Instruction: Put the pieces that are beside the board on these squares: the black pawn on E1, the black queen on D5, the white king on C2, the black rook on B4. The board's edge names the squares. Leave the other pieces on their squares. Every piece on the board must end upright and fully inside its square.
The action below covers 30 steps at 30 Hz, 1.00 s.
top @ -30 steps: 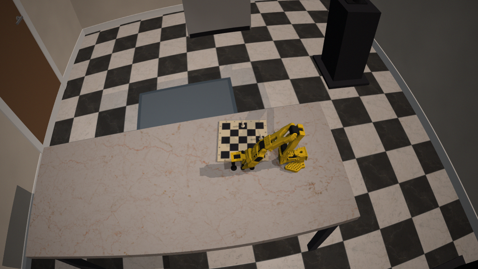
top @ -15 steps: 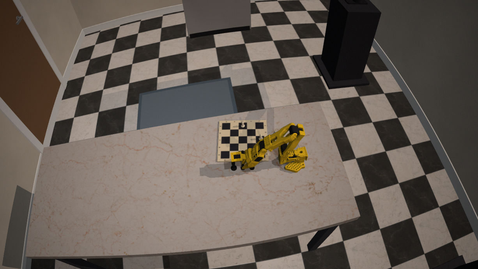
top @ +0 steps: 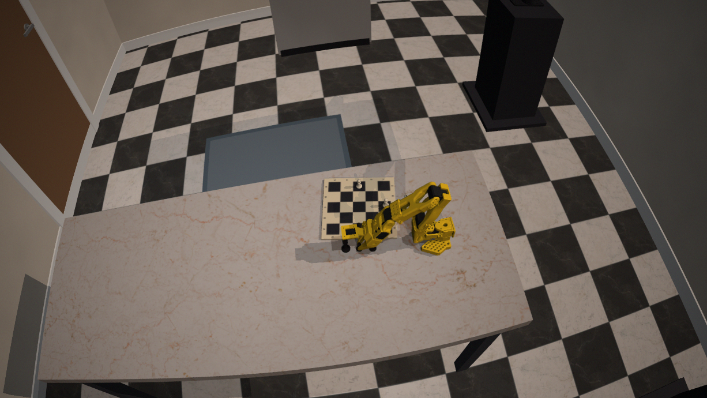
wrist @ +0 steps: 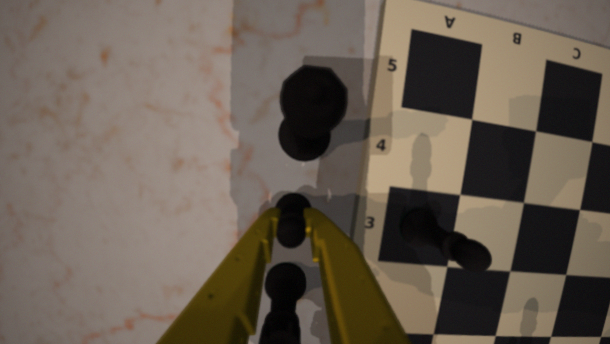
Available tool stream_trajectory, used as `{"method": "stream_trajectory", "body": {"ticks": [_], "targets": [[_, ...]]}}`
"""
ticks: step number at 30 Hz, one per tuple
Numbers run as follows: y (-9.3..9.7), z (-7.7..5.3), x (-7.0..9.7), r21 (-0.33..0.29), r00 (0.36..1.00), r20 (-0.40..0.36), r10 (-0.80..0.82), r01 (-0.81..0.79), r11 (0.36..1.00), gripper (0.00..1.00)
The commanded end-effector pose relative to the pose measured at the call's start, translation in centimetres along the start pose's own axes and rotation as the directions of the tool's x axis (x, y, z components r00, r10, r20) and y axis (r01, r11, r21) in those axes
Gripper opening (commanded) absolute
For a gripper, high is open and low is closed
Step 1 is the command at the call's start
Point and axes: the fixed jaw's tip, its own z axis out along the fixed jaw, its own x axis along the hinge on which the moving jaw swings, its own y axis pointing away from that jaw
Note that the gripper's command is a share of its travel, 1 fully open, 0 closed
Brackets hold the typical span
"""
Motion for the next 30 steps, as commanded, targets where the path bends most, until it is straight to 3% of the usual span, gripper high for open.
{"method": "stream_trajectory", "body": {"ticks": [1, 14, 30], "targets": [[-0.1, 0.0, -0.1, 0.003, 1.000, 0.004, 0.007, -0.007, 1.000, 0.00], [-0.3, -1.1, -0.7, 0.008, 1.000, 0.004, 0.007, -0.007, 1.000, 0.00], [-0.3, -4.5, -2.7, 0.008, 1.000, 0.005, 0.007, -0.007, 1.000, 0.00]]}}
